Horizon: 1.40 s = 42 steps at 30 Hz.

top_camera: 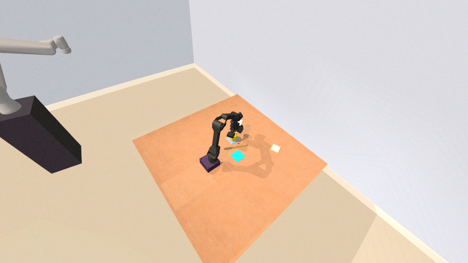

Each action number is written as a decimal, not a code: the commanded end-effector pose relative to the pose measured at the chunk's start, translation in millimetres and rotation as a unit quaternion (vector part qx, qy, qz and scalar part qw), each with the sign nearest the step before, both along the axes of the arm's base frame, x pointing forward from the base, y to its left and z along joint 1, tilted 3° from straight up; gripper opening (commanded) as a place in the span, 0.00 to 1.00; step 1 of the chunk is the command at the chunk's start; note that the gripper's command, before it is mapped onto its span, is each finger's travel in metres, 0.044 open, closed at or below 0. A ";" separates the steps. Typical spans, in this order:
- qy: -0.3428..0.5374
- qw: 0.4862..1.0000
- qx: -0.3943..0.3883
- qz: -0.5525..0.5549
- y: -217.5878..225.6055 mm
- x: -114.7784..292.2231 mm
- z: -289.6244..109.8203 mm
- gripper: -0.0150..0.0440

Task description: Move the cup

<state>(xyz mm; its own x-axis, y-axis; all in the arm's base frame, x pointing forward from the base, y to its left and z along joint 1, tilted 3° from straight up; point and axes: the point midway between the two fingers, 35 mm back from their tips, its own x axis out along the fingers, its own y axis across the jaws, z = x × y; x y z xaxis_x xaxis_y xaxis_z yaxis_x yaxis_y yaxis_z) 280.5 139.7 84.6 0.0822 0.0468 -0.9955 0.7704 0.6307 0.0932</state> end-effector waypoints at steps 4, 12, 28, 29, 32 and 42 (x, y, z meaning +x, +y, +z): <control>0.003 1.000 0.001 -0.002 1.1 0.5 -12.8 0.54; 0.003 1.000 0.001 -0.002 1.8 1.9 -25.7 0.54; 0.004 1.000 0.001 -0.002 2.3 2.8 -50.1 0.54; 0.004 1.000 0.001 -0.002 2.3 2.8 -50.4 0.54; 0.004 1.000 0.001 -0.002 2.3 2.8 -50.4 0.54; 0.002 1.000 -0.001 0.000 1.8 3.5 -48.5 0.42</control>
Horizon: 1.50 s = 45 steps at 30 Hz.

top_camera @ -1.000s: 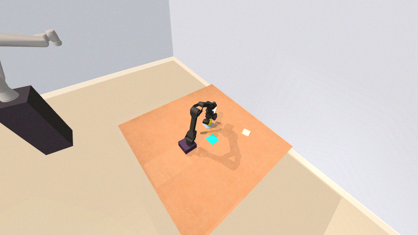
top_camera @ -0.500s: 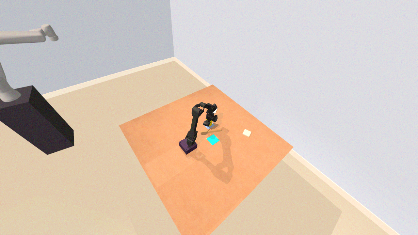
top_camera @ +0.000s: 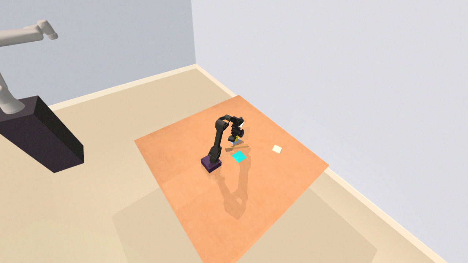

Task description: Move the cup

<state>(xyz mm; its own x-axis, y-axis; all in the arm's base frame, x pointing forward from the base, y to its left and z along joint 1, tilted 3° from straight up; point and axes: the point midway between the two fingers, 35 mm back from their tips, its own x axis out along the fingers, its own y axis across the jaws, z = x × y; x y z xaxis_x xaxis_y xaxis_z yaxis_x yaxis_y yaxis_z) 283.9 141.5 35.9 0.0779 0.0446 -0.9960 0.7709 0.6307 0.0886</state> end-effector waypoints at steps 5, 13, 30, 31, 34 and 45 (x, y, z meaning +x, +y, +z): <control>0.000 1.000 0.000 0.000 0.0 0.1 0.2 0.37; 0.000 1.000 0.000 0.000 0.0 0.1 0.2 0.28; 0.001 1.000 0.002 -0.002 -2.5 -2.2 51.3 0.25; 0.001 1.000 0.002 -0.002 -2.7 -2.0 53.0 0.25; 0.001 1.000 0.002 -0.002 -3.0 -1.1 54.4 0.25; -0.002 1.000 0.001 -0.004 -2.8 -0.6 51.1 0.25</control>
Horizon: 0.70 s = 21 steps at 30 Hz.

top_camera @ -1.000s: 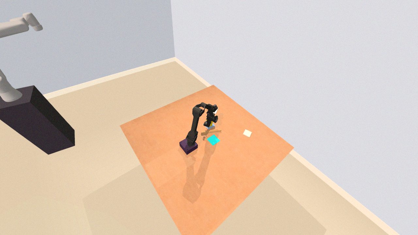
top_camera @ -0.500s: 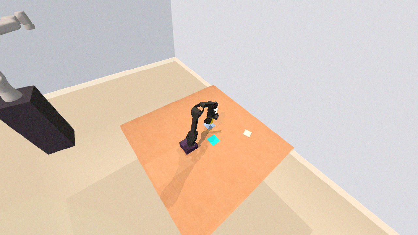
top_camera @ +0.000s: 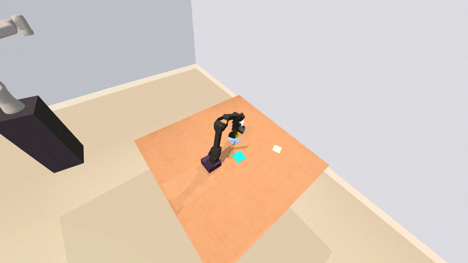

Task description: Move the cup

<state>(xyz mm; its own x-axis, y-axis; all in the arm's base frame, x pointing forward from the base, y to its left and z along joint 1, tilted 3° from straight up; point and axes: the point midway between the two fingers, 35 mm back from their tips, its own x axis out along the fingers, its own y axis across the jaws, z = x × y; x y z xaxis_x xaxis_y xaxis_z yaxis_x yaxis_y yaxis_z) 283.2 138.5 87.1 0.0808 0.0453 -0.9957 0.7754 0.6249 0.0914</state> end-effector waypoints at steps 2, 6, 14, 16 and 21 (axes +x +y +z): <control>-0.001 1.000 0.000 0.000 0.2 0.2 -0.1 0.25; 0.000 1.000 0.000 0.000 -1.0 -0.2 -0.1 0.25; 0.001 1.000 0.000 0.001 -17.7 -5.2 -0.6 0.25; 0.002 1.000 0.000 0.001 -22.6 -6.7 -0.8 0.25; 0.002 1.000 -0.001 0.001 -34.7 -10.3 -1.1 0.25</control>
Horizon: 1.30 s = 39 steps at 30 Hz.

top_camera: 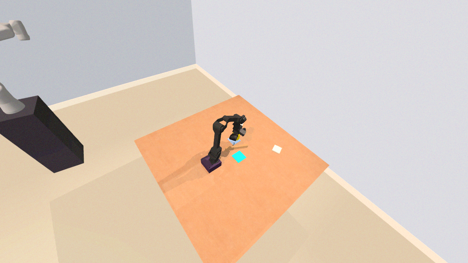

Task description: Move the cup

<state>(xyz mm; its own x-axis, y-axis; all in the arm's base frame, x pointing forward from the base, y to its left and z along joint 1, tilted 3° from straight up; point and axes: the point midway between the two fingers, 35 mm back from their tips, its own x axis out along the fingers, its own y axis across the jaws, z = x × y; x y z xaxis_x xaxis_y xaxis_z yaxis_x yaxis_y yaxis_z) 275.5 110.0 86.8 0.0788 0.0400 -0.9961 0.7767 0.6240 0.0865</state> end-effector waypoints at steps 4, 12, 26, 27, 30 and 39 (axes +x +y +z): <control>0.002 1.000 0.001 0.002 -15.9 -5.6 -1.1 0.25; 0.002 1.000 0.001 0.002 -33.9 -11.1 -1.7 0.25; 0.002 1.000 -0.001 0.003 -62.8 -20.1 -2.7 0.25; 0.002 1.000 -0.001 0.003 -64.7 -20.7 -2.7 0.25; 0.003 1.000 -0.001 0.003 -70.5 -22.5 -3.0 0.25; 0.003 1.000 -0.002 0.002 -87.1 -27.7 -3.6 0.25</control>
<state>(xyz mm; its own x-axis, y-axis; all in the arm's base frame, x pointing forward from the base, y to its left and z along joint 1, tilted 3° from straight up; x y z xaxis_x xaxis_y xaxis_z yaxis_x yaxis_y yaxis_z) 251.1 27.5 84.1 0.0785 0.0321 -0.9964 0.7762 0.6253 0.0813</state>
